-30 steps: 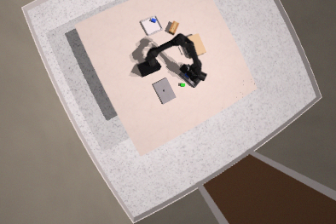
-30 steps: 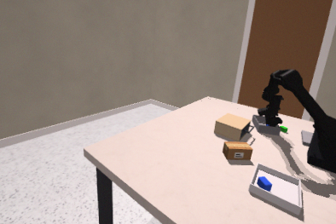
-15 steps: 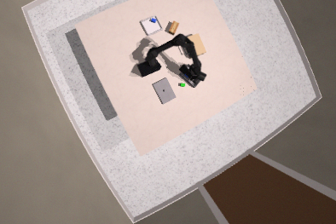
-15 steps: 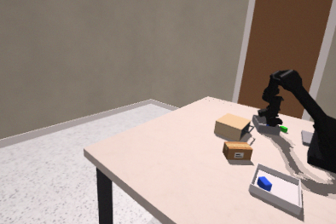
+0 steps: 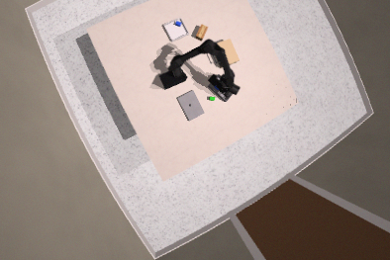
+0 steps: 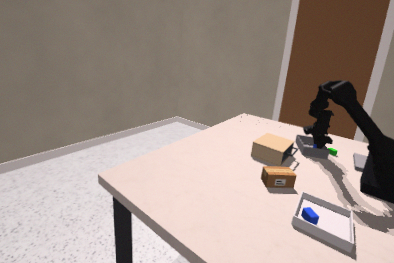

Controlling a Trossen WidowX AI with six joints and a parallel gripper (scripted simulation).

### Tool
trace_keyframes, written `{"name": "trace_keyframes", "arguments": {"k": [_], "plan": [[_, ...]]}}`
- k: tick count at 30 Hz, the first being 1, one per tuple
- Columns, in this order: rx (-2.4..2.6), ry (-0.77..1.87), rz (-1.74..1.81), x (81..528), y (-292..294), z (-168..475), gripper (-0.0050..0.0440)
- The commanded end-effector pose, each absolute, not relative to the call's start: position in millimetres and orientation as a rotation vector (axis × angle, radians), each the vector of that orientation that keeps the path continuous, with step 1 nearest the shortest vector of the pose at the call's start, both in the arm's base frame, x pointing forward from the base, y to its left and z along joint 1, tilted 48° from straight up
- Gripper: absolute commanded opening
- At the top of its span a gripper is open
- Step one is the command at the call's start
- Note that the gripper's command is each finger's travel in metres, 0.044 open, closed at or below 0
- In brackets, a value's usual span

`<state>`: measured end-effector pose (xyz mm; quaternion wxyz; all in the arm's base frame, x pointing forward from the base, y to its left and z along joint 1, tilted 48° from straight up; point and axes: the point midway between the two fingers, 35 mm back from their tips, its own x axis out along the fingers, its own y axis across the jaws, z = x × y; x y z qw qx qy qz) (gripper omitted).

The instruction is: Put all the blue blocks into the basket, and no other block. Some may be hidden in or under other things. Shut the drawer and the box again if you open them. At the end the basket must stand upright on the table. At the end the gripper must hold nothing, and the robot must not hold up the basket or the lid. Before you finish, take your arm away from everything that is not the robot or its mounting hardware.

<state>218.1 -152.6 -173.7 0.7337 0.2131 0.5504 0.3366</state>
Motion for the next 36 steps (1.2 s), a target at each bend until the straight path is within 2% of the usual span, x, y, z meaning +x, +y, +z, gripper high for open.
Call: {"name": "trace_keyframes", "arguments": {"k": [1,21,27,32,36], "plan": [[0.454,1.207,0.735,220.0,-157.8,-170.3,0.0000],[0.454,1.207,0.735,201.7,-234.7,-98.7,0.0000],[0.399,1.178,0.773,201.7,-228.9,-90.4,0.0000],[0.407,1.182,0.768,239.2,-211.6,-62.3,0.0000],[0.359,1.157,0.800,252.0,-203.1,-49.8,0.0000]]}}
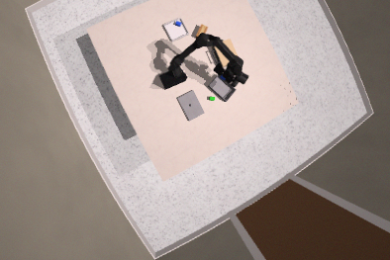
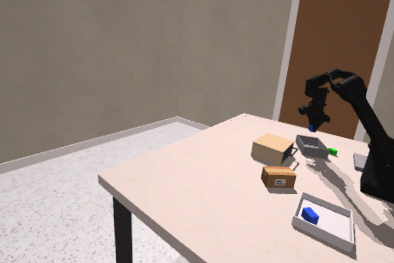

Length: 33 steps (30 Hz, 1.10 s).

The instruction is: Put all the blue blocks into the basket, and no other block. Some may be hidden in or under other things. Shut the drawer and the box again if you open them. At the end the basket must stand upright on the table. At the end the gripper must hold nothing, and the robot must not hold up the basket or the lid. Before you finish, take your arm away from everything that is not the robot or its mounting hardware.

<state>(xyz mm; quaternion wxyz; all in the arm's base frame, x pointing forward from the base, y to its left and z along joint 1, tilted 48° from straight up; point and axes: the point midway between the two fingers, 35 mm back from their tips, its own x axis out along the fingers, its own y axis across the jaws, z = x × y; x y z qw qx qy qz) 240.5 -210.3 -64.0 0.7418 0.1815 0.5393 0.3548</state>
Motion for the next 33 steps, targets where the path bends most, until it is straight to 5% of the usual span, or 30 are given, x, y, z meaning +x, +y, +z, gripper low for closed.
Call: {"name": "trace_keyframes", "arguments": {"k": [1,13,33], "plan": [[0.359,1.157,0.800,257.2,-198.0,-43.0,0.0000],[0.311,1.132,0.832,307.4,-131.9,40.8,0.0000],[0.215,1.079,0.894,309.0,-24.5,156.6,0.0000]]}}
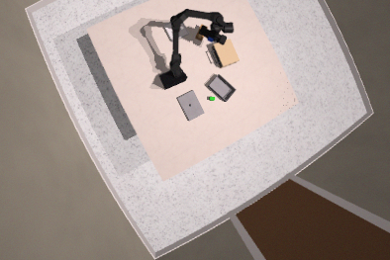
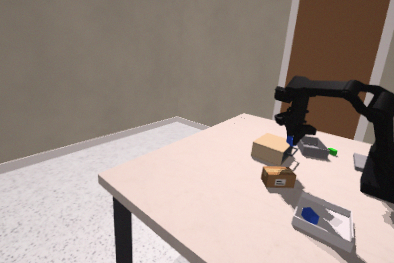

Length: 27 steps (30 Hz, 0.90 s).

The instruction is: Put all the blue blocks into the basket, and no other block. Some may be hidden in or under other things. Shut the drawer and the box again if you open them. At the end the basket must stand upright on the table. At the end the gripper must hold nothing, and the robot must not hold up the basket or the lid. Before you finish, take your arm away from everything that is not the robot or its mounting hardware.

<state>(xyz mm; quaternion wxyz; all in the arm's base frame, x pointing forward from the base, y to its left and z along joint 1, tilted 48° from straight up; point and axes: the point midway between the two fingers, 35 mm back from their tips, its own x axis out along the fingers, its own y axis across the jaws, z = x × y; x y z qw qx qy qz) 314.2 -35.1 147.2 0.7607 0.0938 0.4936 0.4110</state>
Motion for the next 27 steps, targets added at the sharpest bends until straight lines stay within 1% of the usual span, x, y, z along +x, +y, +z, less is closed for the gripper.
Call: {"name": "trace_keyframes", "arguments": {"k": [1,4,12,16,23,27], "plan": [[0.215,1.079,0.894,307.1,-17.5,163.6,0.0000],[0.215,1.079,0.894,302.3,-0.5,180.7,0.0000],[0.167,1.052,0.924,268.1,53.0,229.4,0.0000],[0.119,1.024,0.953,260.0,62.0,236.9,0.0000],[0.119,1.024,0.953,216.0,104.3,271.1,0.0000],[0.119,1.024,0.953,212.4,107.8,273.9,0.0000]]}}
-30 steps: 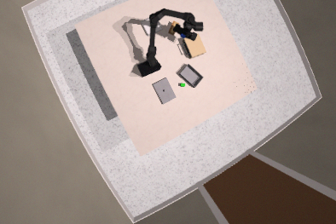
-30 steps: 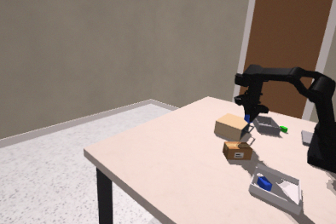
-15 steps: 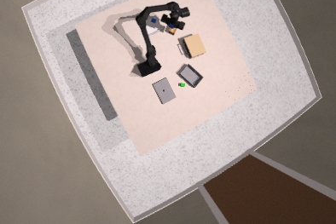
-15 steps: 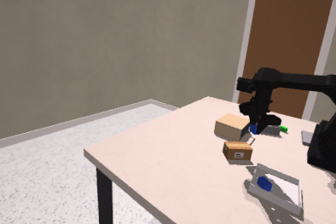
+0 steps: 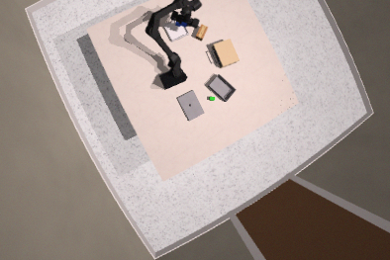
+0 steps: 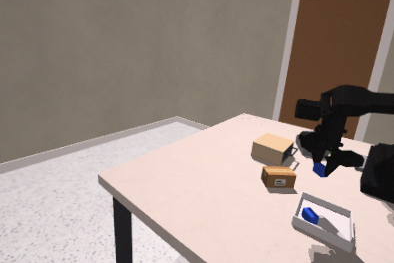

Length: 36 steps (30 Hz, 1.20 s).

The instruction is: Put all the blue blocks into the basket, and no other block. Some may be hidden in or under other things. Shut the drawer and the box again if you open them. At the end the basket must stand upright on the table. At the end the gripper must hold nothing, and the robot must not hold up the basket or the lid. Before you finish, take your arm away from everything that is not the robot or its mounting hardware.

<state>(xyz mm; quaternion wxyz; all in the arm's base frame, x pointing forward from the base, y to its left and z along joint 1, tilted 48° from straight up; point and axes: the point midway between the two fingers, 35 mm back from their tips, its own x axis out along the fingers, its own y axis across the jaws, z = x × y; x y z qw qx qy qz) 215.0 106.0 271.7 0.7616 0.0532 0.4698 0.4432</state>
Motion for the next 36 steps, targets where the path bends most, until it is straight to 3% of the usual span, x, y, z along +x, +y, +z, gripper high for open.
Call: {"name": "trace_keyframes", "arguments": {"k": [1,14,36], "plan": [[0.119,1.024,0.953,213.6,112.6,269.4,0.0000],[0.119,1.024,0.953,226.2,165.4,220.2,0.0000],[0.119,1.024,0.953,231.4,187.4,199.8,0.0000]]}}
